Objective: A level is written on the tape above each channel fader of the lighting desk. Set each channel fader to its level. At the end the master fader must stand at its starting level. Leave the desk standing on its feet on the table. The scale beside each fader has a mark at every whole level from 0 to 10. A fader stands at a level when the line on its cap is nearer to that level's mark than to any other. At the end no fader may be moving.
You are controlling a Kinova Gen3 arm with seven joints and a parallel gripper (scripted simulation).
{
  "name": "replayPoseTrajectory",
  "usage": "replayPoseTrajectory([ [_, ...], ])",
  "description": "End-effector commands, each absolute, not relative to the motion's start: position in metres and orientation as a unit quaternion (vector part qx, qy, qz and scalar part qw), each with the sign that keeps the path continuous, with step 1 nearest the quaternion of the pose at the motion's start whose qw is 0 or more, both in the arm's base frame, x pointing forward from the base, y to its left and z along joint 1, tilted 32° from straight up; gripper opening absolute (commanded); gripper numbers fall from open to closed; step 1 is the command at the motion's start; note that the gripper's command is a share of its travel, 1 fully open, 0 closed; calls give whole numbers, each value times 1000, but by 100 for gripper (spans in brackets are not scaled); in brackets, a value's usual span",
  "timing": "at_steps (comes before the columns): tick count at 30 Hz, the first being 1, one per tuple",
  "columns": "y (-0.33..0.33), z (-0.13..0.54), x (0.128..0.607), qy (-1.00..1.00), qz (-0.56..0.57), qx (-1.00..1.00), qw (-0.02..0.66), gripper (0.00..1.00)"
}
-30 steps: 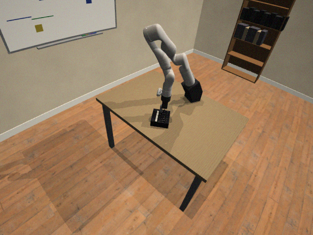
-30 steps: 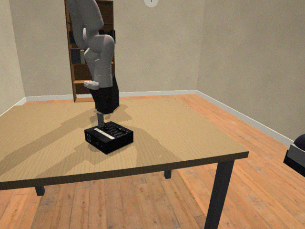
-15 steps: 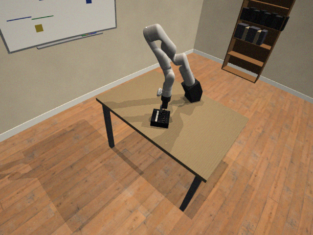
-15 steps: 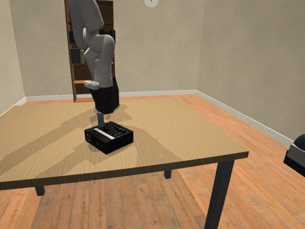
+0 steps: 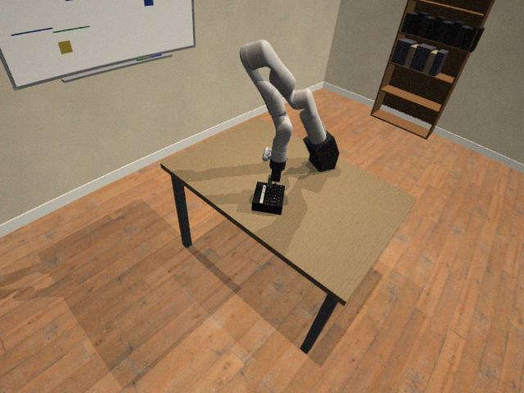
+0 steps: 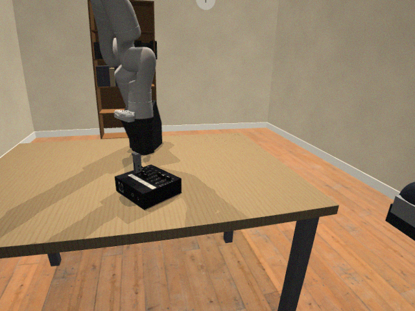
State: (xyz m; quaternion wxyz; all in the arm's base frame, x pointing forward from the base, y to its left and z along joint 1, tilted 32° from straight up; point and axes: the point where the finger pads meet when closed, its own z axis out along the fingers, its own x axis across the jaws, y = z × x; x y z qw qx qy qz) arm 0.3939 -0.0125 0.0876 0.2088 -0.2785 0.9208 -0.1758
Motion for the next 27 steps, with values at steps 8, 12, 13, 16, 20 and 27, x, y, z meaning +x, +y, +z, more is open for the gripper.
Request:
replayPoseTrajectory([
  [8,-16,90,396,921,-176,-278,209,0],
  [12,-16,90,396,921,-176,-278,209,0],
  [13,-16,90,396,921,-176,-278,209,0],
  [16,-16,90,396,921,-176,-278,209,0],
  [20,-15,93,394,921,-176,-278,209,0],
  [27,-14,100,390,921,-176,-278,209,0],
])
